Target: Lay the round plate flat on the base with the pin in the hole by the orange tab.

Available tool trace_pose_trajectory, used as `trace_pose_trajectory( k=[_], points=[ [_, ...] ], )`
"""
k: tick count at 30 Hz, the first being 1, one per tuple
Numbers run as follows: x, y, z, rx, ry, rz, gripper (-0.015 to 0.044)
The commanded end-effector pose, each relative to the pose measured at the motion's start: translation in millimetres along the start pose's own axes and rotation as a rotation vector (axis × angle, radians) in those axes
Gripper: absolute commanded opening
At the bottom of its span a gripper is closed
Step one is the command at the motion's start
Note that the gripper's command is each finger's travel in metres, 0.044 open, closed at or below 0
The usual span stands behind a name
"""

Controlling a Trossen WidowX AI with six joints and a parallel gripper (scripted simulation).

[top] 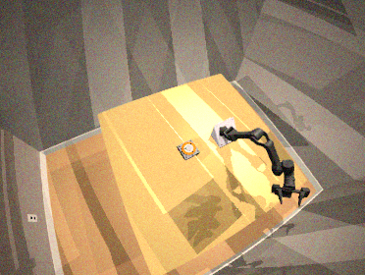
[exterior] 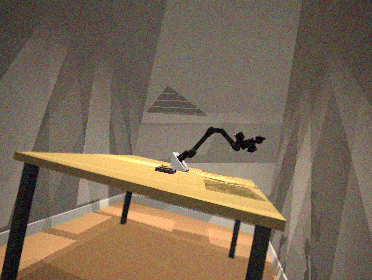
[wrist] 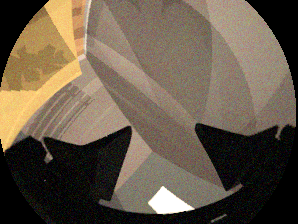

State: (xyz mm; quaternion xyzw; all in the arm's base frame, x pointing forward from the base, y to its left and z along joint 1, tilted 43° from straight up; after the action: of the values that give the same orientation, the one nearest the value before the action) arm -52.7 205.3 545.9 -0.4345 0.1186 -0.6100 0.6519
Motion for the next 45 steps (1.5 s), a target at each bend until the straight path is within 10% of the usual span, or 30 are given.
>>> trace_pose_trajectory(
  k=[1, 15, 33, 45],
  points=[
    [-1, 1, 1, 0.001, 0.002, -0.016, 0.0374],
    [-98, 99, 83, 0.104, -0.081, -1.401, 0.0006],
    [-110, 304, 144, 0.208, -0.631, -2.533, 0.0],
    [-58, 486, 122, 0.993, -1.486, -2.842, 0.0]
  ],
)
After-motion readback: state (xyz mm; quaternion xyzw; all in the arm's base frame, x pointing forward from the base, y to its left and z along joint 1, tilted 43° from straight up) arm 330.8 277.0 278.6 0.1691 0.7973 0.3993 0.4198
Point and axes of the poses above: the point midway between the two fingers, 35 mm back from their tips, its own z axis out along the fingers, its own y axis across the jaws, x = y × z, the point moved 10 cm from there along -z, back along the fingers, and after that the axes turned 5 degrees about -z, right-handed, at the moved point
